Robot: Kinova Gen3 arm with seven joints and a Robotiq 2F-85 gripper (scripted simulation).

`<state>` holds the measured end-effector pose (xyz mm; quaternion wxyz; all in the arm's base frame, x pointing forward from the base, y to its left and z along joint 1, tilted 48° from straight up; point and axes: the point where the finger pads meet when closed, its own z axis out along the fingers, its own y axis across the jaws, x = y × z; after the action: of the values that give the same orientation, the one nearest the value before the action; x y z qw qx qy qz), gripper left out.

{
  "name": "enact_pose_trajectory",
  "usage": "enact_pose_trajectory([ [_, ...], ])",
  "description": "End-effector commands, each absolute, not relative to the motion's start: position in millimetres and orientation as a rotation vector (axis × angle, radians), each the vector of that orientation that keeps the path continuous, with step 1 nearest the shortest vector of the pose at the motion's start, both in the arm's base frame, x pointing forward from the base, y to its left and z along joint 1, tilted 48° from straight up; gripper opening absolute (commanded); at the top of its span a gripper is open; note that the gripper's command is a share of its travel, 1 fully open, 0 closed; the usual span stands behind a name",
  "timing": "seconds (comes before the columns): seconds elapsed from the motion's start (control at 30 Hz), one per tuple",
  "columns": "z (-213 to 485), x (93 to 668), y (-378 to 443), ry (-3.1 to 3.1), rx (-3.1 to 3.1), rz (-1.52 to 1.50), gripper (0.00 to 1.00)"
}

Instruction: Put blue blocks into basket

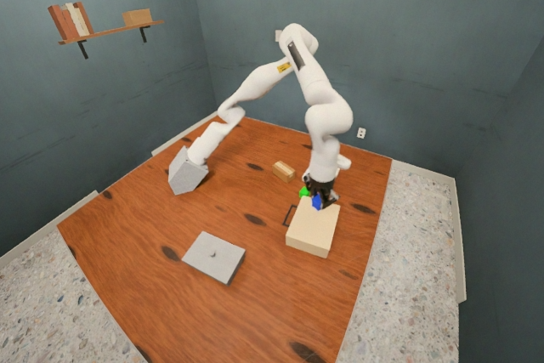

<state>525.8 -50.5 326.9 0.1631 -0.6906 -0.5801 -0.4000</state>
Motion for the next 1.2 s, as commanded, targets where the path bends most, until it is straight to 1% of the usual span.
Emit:
enact_pose_trajectory([
  [0.0, 382.7, 515.2, -9.6, -1.873, -1.869, -1.241, 0.10],
  [0.17, 415.1, 490.0, 44.7, -2.246, -1.592, -1.322, 0.10],
  [0.4, 451.3, 441.8, 125.3, -2.698, -1.143, -1.357, 0.10],
  [0.5, 455.9, 434.0, 136.8, -2.737, -1.096, -1.354, 0.10],
  [0.53, 472.9, 412.3, 169.0, -2.755, -1.074, -1.350, 0.10],
  [0.7, 493.0, 377.4, 212.5, -2.847, -0.955, -1.339, 0.10],
  [1.17, 492.0, 380.4, 210.7, -2.872, -0.950, -1.332, 0.10],
])
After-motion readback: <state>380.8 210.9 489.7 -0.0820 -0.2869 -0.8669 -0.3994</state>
